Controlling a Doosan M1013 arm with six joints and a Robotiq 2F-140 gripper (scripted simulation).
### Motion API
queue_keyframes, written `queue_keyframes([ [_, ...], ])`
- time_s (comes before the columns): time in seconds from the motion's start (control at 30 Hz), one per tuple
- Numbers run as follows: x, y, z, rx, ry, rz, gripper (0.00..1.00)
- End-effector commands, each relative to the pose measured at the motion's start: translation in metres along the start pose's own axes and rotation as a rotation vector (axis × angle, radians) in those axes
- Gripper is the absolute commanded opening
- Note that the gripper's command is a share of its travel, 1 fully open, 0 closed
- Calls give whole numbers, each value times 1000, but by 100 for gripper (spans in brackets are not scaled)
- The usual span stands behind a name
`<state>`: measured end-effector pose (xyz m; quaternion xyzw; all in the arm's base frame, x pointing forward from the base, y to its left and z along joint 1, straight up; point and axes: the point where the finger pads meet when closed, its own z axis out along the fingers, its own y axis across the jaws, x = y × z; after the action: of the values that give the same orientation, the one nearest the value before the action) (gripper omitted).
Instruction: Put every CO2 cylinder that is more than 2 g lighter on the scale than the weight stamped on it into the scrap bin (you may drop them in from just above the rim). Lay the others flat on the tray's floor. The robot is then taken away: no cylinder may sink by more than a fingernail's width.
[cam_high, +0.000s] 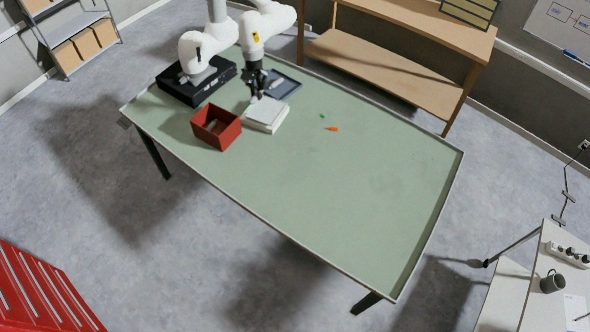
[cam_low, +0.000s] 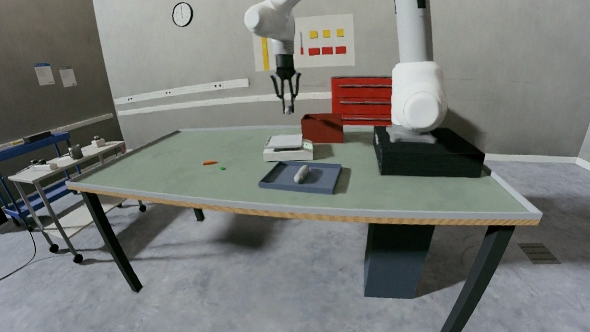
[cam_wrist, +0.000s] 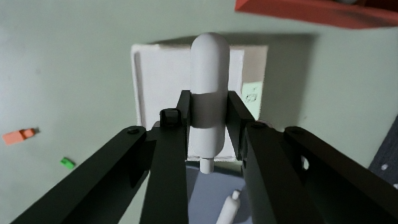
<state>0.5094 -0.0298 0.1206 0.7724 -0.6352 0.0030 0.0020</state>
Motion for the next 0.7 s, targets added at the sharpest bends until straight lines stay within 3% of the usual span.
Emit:
queue_keyframes([
  [0.0, 57, 40, -1, 3, -3, -2, 10],
  [0.13, 97, 82, 0, 3, -3, -2, 10],
  [0.2, 97, 82, 0, 3, -3, -2, 10],
  [0.23, 126, 112, 0, 3, -2, -2, 10],
  [0.4, 165, 153, 0, 3, -2, -2, 10],
  [0.67, 165, 153, 3, 3, -2, -2, 10],
])
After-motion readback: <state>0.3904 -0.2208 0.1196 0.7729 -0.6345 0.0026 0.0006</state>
